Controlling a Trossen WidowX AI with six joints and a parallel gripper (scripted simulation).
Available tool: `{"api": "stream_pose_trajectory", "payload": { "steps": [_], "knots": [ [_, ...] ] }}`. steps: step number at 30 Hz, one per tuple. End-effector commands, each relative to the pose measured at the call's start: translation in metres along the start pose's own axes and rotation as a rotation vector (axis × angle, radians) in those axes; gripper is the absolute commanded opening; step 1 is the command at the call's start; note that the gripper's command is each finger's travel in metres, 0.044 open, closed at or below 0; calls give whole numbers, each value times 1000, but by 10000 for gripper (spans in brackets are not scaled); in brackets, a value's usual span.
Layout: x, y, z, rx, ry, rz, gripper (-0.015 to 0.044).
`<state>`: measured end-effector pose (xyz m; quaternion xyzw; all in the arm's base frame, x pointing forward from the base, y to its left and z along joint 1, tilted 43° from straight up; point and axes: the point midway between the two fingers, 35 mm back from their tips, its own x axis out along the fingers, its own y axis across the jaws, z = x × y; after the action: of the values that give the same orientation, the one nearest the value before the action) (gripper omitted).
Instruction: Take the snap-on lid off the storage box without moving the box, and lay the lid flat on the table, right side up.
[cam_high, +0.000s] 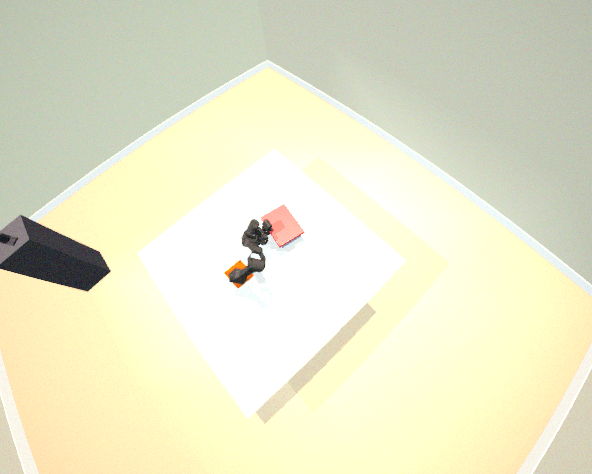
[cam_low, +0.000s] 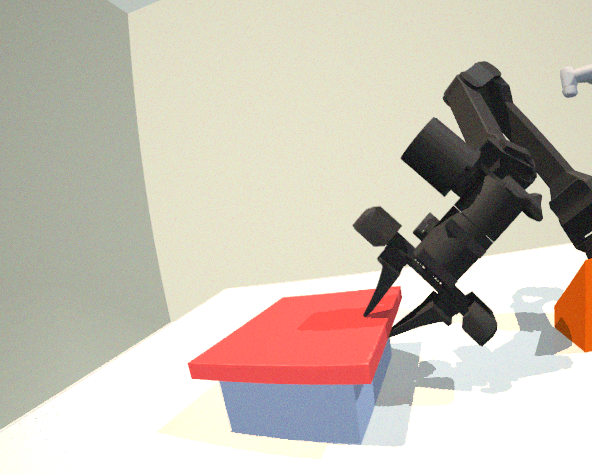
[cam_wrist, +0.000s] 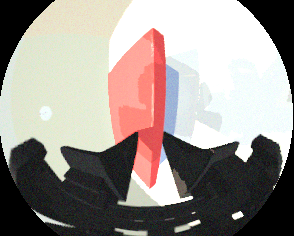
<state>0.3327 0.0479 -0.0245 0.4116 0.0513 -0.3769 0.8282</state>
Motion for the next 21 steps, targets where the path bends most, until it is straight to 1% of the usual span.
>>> {"api": "stream_pose_trajectory", "payload": {
  "steps": [1, 21],
  "knots": [
    [-4, 4, -1, 1, -4, 13, 0],
    [-7, 7, -1, 2, -4, 13, 0]
  ]
}}
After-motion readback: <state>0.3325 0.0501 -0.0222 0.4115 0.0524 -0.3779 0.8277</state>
